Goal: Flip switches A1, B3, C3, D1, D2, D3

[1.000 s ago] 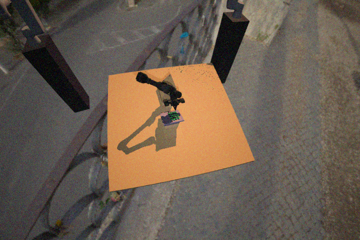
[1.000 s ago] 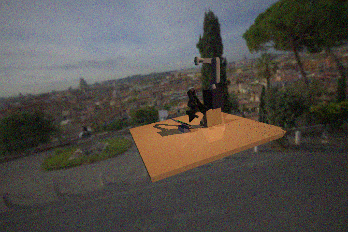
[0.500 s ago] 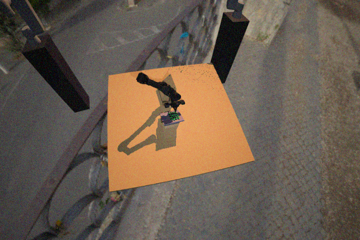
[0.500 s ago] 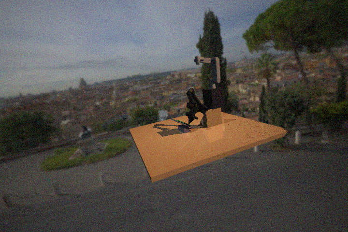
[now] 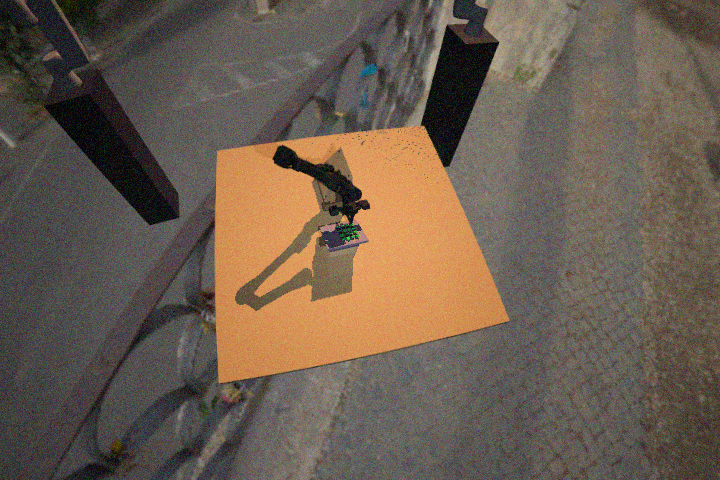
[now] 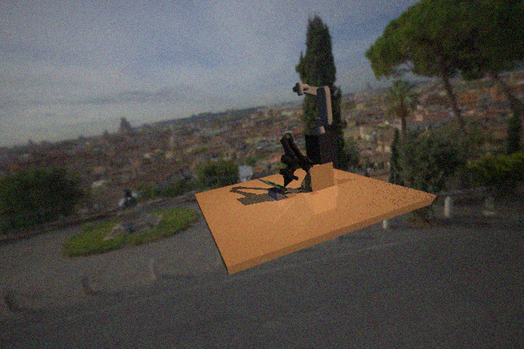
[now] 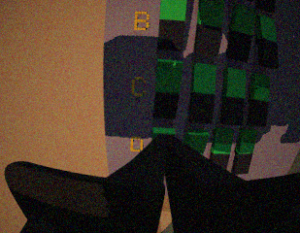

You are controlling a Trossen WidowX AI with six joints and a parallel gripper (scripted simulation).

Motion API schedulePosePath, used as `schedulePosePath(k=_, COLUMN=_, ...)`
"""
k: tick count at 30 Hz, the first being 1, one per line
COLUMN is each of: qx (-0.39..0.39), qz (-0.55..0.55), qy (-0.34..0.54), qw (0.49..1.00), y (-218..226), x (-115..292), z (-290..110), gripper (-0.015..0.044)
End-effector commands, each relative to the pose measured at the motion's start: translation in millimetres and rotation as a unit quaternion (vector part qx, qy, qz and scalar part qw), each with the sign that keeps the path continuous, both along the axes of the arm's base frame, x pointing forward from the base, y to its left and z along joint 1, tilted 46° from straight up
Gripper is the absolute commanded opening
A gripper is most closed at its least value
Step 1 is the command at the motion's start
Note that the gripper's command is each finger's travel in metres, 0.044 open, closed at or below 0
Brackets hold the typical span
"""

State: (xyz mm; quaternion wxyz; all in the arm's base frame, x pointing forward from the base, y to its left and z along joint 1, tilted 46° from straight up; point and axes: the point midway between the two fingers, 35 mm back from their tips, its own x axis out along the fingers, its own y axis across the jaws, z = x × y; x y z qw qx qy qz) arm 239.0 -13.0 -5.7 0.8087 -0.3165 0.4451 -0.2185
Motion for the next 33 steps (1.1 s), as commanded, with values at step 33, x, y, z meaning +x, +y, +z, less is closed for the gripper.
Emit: schedulePosePath(k=33, qx=-0.001, qz=0.002, qy=0.005, qw=1.000, y=-2.3, x=0.0, z=-2.9, gripper=0.0000)
